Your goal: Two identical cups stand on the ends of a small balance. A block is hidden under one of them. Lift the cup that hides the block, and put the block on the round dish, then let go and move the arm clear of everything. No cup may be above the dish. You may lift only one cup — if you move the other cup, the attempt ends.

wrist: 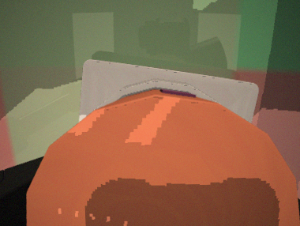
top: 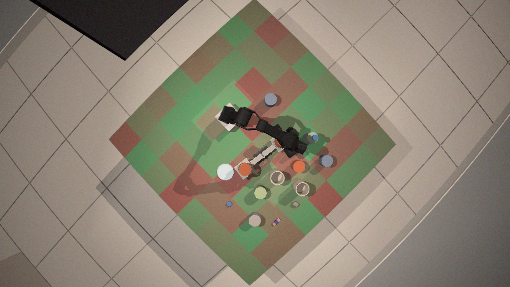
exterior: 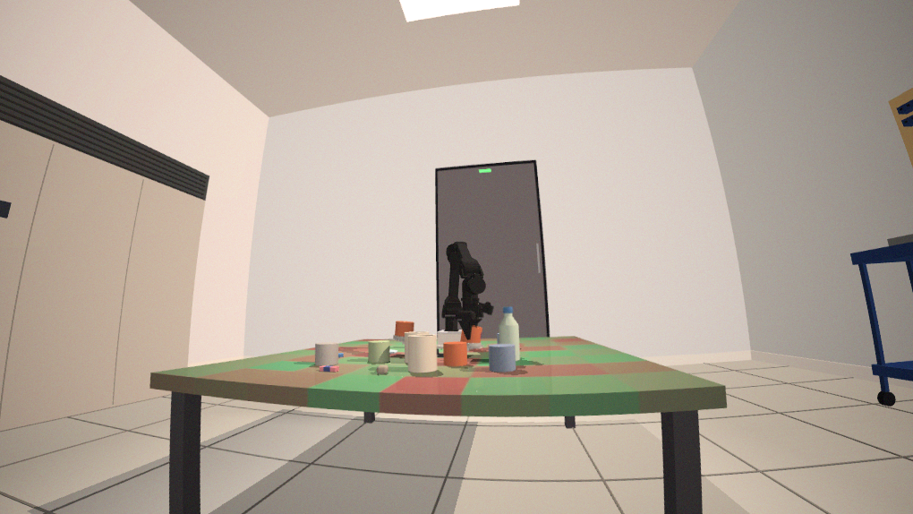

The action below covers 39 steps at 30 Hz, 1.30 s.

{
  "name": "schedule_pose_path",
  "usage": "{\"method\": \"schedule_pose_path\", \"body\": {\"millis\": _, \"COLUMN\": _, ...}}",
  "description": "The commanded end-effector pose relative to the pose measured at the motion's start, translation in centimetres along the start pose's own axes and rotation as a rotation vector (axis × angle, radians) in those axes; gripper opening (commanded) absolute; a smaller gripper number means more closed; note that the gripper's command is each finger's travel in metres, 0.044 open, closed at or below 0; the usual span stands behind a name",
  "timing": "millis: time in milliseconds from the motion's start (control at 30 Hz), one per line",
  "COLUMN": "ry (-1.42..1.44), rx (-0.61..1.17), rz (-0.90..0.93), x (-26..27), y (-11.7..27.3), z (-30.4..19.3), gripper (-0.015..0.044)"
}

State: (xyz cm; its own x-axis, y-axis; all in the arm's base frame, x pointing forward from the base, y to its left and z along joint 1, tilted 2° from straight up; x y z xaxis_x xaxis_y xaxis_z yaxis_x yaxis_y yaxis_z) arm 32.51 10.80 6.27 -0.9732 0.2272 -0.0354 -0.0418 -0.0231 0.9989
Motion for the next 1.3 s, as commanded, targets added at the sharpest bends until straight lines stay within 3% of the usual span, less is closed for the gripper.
{"method": "schedule_pose_path", "body": {"millis": 0, "ry": 0.001, "rx": -0.011, "rz": -0.013, "x": -0.4, "y": 0.9, "z": 0.2, "gripper": 0.0}}
{"method": "schedule_pose_path", "body": {"millis": 1267, "ry": 0.001, "rx": -0.011, "rz": -0.013, "x": -0.5, "y": 5.7, "z": 0.3, "gripper": 0.0}}
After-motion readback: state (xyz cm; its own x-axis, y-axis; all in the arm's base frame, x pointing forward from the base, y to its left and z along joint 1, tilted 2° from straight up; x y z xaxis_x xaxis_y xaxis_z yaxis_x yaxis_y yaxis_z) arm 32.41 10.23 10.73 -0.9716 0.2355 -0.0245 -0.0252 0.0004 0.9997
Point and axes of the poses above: the point midway between the two fingers, 35 mm back from their tips, its own y axis back along the fingers, its own x axis across the jaws, z = x × y, the point moved 2 cm from there along y, back along the fingers, and after that the axes turned 3 degrees about -y, right-handed, at the moved point
